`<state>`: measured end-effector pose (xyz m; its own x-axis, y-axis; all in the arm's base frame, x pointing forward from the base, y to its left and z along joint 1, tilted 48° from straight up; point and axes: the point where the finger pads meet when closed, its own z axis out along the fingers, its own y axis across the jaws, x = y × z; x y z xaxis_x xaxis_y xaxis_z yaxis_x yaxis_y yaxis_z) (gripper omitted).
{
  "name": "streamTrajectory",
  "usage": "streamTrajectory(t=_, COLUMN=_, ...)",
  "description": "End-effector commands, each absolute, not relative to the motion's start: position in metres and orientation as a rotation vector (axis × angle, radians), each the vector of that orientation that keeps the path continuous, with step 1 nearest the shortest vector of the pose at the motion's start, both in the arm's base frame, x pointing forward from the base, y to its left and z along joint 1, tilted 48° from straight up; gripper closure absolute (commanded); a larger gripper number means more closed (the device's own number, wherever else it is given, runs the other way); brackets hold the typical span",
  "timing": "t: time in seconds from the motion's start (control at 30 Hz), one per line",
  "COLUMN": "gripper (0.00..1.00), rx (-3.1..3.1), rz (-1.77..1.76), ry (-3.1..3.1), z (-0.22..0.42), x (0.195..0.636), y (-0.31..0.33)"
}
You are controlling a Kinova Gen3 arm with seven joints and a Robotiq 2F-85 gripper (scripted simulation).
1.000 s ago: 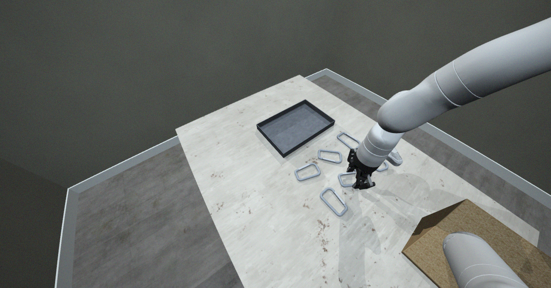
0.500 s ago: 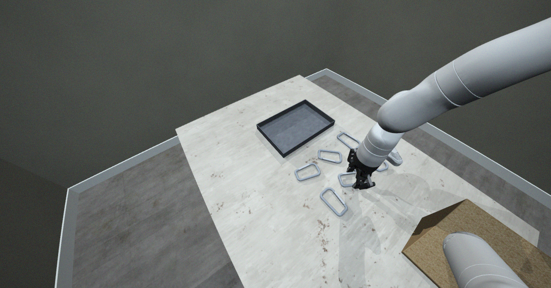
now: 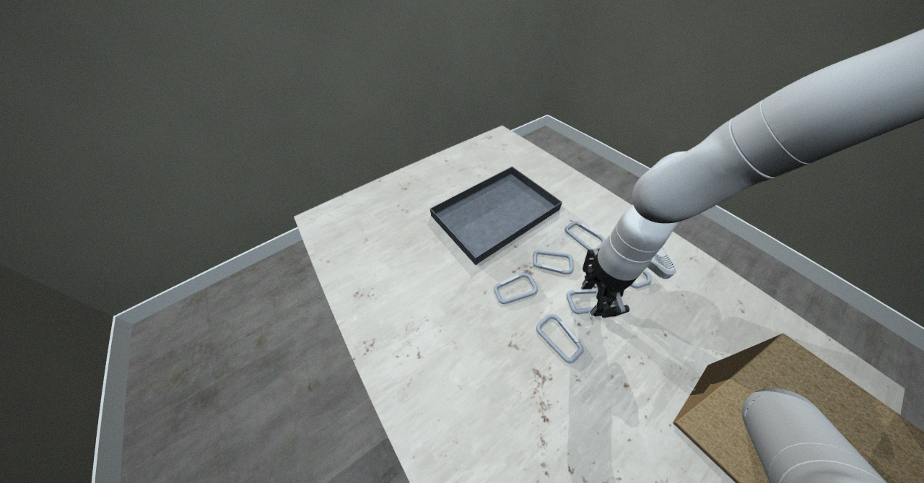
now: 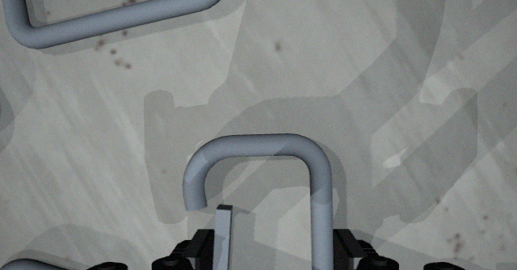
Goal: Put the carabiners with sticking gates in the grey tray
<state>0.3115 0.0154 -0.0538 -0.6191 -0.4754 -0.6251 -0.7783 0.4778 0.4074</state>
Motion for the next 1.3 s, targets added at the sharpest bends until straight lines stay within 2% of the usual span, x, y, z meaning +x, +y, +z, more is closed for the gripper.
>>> streamTrajectory(t=0.0, gripper=0.41, rx=-1.042, rz=0.952, ry=2.299, z=-0.054, x=0.312, y=0.015)
streamTrajectory(t=1.27, gripper=0.43, rx=-1.043, rz=0.952, ry=2.3, z=-0.0535, x=0.3116, y=0.0146)
